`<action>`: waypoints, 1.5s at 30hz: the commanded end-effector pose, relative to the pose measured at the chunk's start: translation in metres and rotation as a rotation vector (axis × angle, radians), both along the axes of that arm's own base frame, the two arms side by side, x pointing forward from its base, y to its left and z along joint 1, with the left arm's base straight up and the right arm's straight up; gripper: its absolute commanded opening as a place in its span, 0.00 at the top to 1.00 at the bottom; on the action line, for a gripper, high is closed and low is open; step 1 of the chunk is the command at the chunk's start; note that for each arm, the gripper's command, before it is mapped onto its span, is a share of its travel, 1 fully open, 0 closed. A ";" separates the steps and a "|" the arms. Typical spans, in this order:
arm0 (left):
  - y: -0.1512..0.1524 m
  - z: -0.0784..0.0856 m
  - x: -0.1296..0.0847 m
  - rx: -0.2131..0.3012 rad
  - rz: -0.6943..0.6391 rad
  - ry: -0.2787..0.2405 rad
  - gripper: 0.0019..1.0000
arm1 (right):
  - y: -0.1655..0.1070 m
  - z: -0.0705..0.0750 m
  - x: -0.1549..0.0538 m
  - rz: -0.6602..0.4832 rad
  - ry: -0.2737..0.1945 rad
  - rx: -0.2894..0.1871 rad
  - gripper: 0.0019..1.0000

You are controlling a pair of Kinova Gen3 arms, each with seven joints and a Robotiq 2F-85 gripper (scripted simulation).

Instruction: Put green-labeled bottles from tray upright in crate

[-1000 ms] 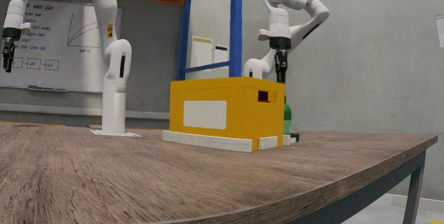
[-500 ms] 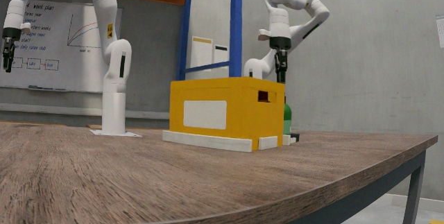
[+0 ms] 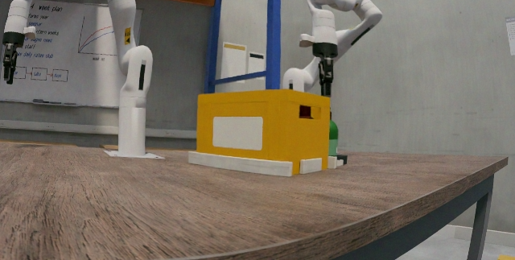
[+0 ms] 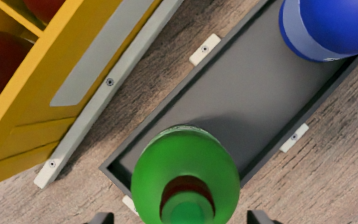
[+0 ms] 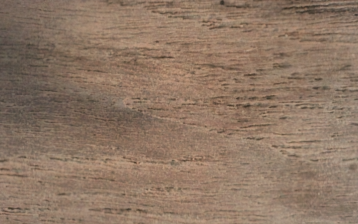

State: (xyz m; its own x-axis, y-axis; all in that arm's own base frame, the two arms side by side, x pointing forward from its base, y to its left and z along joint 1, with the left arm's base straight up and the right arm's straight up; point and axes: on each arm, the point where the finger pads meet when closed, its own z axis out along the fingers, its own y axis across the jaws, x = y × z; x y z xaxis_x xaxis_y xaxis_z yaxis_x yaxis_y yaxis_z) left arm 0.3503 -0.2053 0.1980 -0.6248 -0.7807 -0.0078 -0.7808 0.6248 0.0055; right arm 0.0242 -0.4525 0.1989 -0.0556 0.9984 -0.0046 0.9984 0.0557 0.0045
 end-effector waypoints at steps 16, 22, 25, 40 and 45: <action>-0.003 0.000 0.003 -0.007 0.005 -0.005 0.33 | 0.003 0.001 -0.002 -0.007 0.005 0.004 0.00; -0.003 -0.001 0.002 -0.007 0.004 -0.005 0.33 | 0.003 0.001 -0.002 -0.007 0.005 0.004 0.00; -0.003 -0.002 0.002 -0.006 0.003 -0.005 0.33 | 0.003 0.001 -0.002 -0.007 0.005 0.004 0.00; -0.002 -0.015 0.001 -0.005 0.001 -0.004 0.33 | 0.003 0.001 -0.002 -0.007 0.005 0.004 0.00; -0.002 -0.019 0.001 -0.005 0.001 -0.004 0.33 | 0.003 0.001 -0.002 -0.007 0.005 0.004 0.00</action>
